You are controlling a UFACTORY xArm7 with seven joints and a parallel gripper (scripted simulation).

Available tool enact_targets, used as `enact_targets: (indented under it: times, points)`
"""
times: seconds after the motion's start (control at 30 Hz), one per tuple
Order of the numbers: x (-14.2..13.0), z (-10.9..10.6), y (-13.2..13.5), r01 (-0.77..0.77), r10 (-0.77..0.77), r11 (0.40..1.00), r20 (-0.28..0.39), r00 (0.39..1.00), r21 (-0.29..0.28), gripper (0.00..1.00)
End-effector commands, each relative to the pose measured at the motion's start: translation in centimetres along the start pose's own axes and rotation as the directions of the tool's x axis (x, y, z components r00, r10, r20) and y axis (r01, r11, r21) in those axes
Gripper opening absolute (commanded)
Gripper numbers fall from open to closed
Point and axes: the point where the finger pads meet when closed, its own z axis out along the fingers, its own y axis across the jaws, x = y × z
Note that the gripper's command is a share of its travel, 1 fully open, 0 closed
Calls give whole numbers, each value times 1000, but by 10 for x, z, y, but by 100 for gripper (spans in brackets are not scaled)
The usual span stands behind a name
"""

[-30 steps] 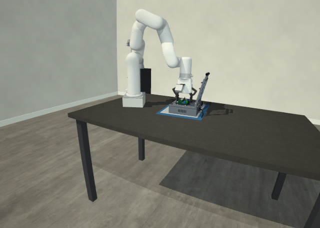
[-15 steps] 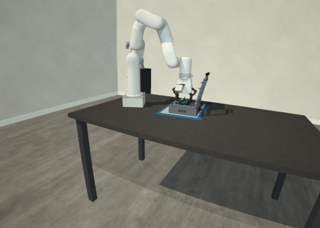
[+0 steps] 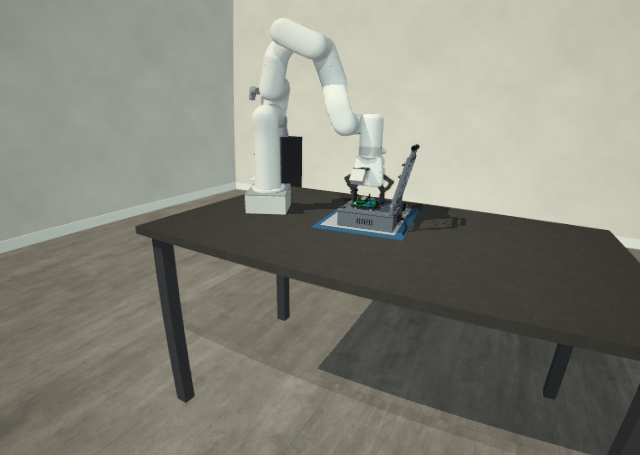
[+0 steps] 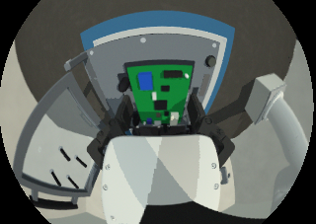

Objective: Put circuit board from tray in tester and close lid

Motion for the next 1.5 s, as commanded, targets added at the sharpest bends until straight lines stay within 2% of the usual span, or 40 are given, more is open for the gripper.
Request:
enact_targets:
  times: [0.0,0.37,0.7,1.07,1.13,1.47]
  points:
    - [0,-1,-1,0,0,1000,0,1000,4,100]
    - [0,-3,-1,0,0,1000,0,1000,4,100]
    - [0,-17,-1,0,0,1000,0,1000,4,100]
    - [0,-59,-1,0,0,1000,0,1000,4,100]
    - [0,-59,-1,0,0,1000,0,1000,4,100]
    - [0,-113,-1,0,0,1000,0,1000,4,100]
